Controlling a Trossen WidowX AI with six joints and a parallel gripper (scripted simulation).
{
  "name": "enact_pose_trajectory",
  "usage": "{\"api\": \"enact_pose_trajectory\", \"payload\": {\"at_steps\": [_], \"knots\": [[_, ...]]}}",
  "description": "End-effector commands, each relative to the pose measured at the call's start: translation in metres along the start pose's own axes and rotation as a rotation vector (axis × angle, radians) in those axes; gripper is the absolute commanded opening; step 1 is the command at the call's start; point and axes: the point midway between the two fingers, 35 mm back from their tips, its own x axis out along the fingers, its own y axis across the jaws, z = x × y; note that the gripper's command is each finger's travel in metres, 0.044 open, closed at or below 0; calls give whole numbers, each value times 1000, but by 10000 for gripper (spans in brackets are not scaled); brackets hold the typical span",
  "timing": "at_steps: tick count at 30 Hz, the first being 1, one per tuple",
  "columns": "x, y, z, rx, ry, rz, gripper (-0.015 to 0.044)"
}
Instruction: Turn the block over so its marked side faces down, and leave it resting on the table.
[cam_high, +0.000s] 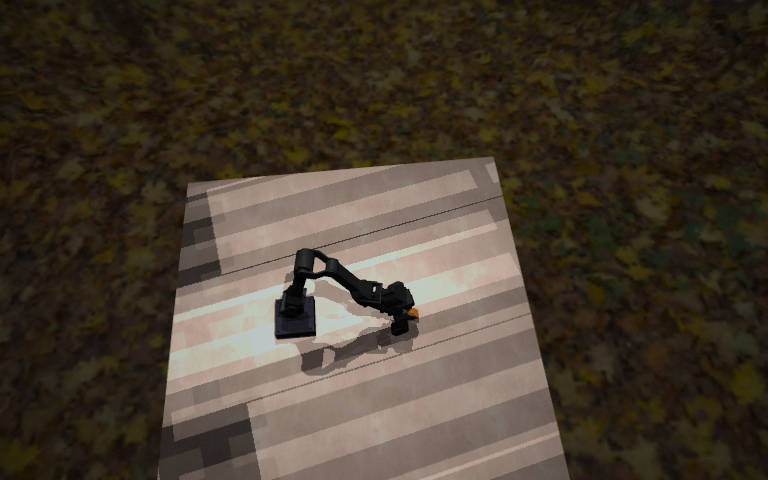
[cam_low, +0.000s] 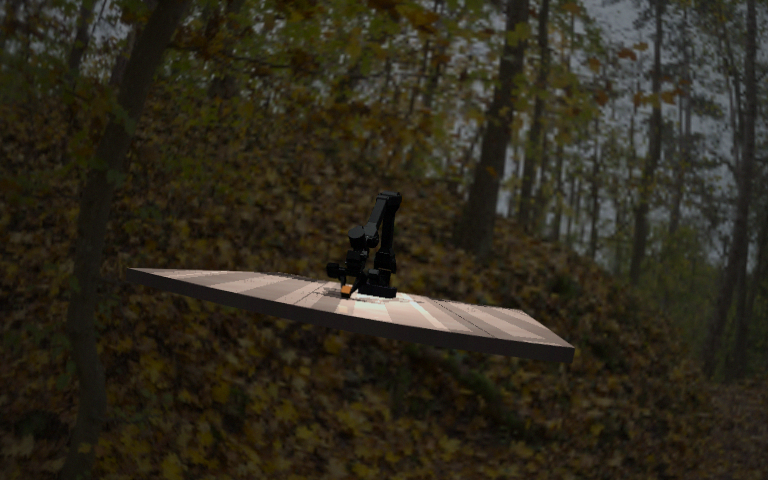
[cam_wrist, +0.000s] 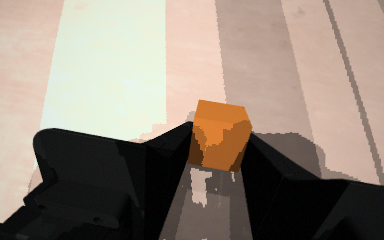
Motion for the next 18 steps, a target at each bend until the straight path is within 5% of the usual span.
{"api": "enact_pose_trajectory", "payload": {"at_steps": [1,18], "knots": [[5,0,-6,6,-59,4,0],[0,2,-19,-2,-315,7,0]]}}
